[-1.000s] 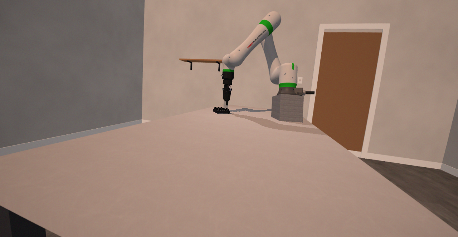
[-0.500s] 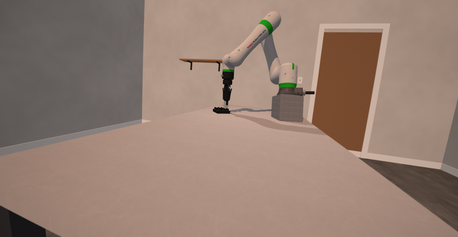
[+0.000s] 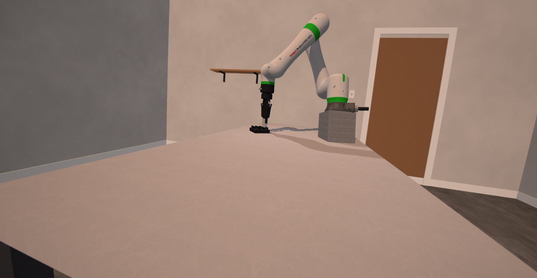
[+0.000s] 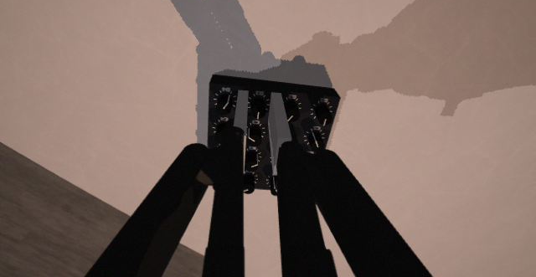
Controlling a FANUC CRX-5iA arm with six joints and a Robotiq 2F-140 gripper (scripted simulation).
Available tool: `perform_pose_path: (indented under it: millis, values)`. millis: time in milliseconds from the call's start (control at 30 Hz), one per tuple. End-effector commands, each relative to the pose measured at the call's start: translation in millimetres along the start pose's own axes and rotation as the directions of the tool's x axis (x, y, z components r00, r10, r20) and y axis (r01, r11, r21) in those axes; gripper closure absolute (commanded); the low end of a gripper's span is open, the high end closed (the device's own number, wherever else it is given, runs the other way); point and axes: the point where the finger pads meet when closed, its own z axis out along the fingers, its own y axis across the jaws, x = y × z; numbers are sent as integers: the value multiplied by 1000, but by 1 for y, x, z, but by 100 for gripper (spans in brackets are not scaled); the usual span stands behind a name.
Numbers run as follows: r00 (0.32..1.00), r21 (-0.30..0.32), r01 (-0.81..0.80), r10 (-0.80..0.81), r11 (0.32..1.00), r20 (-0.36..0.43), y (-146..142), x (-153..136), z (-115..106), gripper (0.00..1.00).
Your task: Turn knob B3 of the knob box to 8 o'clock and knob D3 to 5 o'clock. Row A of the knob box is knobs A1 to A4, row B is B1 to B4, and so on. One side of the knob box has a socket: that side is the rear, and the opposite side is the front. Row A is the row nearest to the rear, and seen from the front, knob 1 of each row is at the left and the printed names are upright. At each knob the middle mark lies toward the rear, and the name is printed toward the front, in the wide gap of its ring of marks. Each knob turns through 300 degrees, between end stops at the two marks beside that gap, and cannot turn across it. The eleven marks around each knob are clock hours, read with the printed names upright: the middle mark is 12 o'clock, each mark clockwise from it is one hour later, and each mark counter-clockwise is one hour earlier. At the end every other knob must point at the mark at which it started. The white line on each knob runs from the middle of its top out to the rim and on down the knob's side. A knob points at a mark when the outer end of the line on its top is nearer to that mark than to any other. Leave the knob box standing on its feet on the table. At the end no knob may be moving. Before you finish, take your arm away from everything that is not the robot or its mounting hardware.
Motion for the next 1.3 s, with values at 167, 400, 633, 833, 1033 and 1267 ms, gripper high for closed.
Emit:
perform_pose_path:
  millis: [167,400,633,833,1033,1267]
  values:
    - [1000,0,0,0,1000,0,0,0,0,88]
    - [1000,0,0,0,1000,0,0,0,0,95]
    - [1000,0,0,0,1000,0,0,0,0,95]
    - [1000,0,0,0,1000,0,0,0,0,95]
    - [1000,0,0,0,1000,0,0,0,0,95]
    - [1000,0,0,0,1000,0,0,0,0,95]
